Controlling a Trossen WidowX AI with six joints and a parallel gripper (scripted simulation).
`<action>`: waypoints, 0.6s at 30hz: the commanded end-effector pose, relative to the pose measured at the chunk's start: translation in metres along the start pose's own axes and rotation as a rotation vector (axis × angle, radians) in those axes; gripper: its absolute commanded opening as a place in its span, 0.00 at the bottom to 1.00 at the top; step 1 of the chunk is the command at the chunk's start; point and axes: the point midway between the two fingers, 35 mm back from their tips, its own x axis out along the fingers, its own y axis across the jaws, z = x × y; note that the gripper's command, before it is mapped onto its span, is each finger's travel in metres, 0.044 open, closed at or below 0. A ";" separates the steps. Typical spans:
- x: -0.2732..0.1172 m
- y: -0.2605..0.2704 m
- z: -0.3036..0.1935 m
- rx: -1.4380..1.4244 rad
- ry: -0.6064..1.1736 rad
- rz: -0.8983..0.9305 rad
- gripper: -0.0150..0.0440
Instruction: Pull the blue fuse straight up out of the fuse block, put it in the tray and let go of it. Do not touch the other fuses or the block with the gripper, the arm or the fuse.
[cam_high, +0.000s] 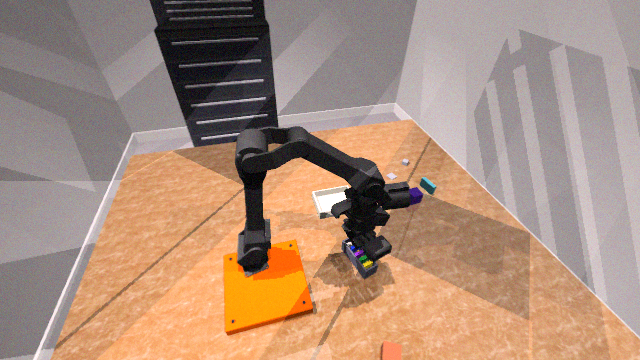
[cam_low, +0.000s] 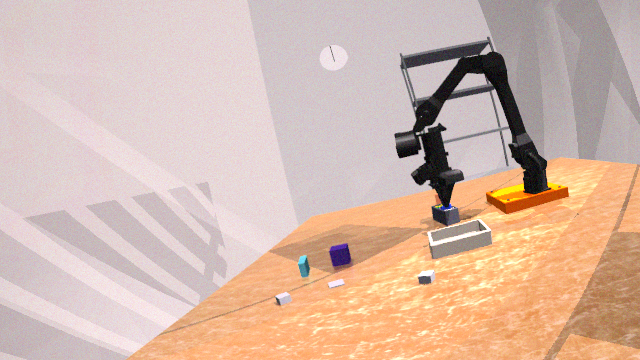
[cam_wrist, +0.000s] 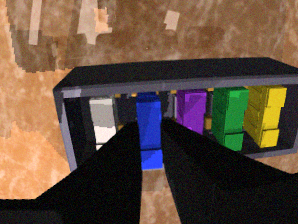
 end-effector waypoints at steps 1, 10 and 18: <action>-0.003 0.000 0.000 0.001 -0.001 -0.001 0.25; -0.007 0.000 0.000 0.001 0.000 -0.002 0.25; -0.011 0.000 0.000 0.001 0.000 -0.002 0.25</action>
